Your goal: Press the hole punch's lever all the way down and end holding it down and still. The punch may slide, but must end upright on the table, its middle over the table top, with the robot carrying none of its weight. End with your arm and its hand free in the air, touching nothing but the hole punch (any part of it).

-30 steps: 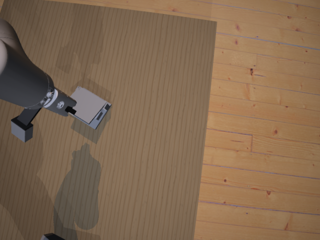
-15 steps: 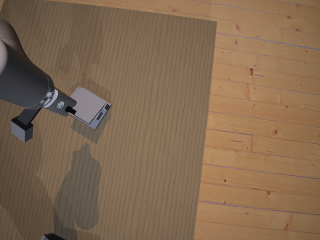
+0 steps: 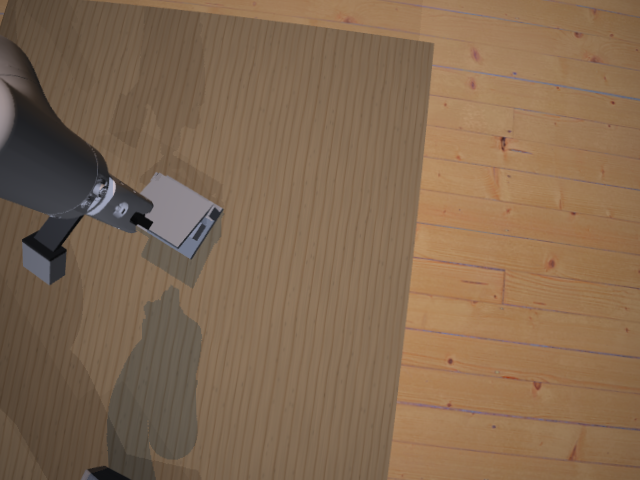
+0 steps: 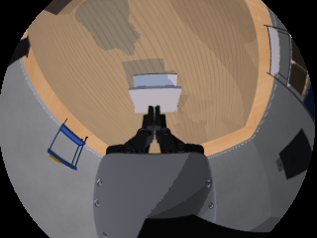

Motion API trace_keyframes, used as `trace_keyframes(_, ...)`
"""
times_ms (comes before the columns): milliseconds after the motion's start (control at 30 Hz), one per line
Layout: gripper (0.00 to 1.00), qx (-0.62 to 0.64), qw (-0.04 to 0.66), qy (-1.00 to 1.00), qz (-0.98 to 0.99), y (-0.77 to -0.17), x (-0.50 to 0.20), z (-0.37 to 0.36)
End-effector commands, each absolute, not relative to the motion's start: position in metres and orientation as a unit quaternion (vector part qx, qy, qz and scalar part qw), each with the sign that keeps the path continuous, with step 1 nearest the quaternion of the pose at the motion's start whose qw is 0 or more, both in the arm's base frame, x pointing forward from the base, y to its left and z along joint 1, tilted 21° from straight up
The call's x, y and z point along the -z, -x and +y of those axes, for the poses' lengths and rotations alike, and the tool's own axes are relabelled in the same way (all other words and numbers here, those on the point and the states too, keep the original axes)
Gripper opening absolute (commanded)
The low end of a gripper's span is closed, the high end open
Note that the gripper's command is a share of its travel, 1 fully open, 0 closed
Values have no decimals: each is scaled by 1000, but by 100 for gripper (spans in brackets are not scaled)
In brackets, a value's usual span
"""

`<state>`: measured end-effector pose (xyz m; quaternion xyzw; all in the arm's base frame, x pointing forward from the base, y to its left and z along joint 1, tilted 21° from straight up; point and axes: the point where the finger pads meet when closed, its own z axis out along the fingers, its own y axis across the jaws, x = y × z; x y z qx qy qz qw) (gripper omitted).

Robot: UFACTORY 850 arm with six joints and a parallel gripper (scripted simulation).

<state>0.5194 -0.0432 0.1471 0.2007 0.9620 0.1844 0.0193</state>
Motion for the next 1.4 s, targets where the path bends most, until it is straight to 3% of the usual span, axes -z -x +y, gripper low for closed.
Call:
trace_keyframes(0, 0, -184, 20, -201, 962, -520, -147, -43)
trace_keyframes(1367, 0, -184, 20, -201, 962, -527, -99, -26)
